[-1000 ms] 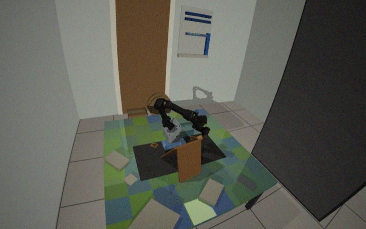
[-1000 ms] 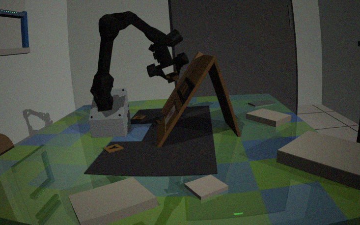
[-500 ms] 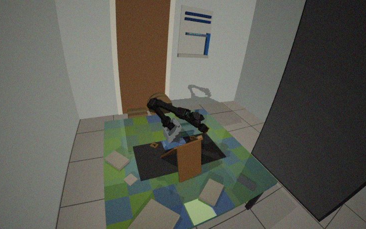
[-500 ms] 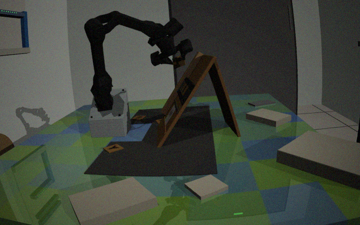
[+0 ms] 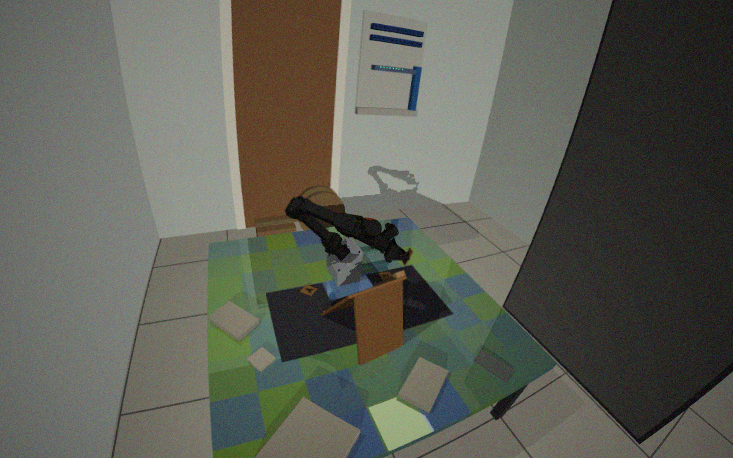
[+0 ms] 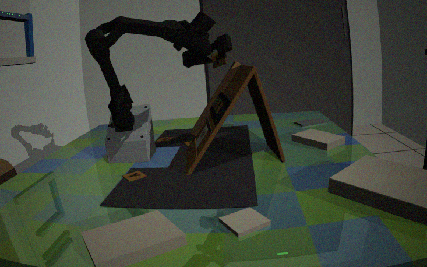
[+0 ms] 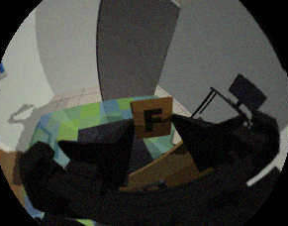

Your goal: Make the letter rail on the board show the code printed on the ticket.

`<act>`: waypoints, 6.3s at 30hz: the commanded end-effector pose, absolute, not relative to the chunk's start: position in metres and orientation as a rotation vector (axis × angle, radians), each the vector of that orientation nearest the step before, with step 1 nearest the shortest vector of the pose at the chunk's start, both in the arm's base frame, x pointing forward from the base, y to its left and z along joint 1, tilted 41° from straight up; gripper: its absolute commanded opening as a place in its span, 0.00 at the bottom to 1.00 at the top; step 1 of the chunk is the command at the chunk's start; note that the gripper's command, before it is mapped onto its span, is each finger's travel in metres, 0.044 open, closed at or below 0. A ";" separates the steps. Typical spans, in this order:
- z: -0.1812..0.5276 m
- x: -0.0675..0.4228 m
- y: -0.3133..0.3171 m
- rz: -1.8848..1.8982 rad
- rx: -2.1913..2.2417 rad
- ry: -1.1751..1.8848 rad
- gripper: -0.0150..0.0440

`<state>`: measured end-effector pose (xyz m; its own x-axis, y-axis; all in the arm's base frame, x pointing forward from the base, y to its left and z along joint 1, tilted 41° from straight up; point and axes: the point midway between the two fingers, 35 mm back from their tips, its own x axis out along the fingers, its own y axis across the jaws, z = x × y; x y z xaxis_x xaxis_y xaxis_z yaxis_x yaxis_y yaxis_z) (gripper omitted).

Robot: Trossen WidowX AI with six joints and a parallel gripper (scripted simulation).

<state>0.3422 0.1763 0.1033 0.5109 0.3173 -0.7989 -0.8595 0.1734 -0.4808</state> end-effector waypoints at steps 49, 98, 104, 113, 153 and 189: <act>0.217 0.359 0.009 0.361 -0.874 0.545 0.25; 0.242 0.314 -0.185 -0.204 -0.701 0.649 0.25; 0.241 0.315 -0.186 -0.204 -0.701 0.649 0.25; 0.241 0.315 -0.185 -0.204 -0.701 0.649 0.25; 0.226 0.314 -0.171 -0.203 -0.700 0.649 0.25; 0.213 0.313 -0.157 -0.202 -0.699 0.650 0.25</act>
<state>0.3141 -0.1581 0.2170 0.7896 -0.3784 -0.4831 -0.0400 0.7538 -0.6559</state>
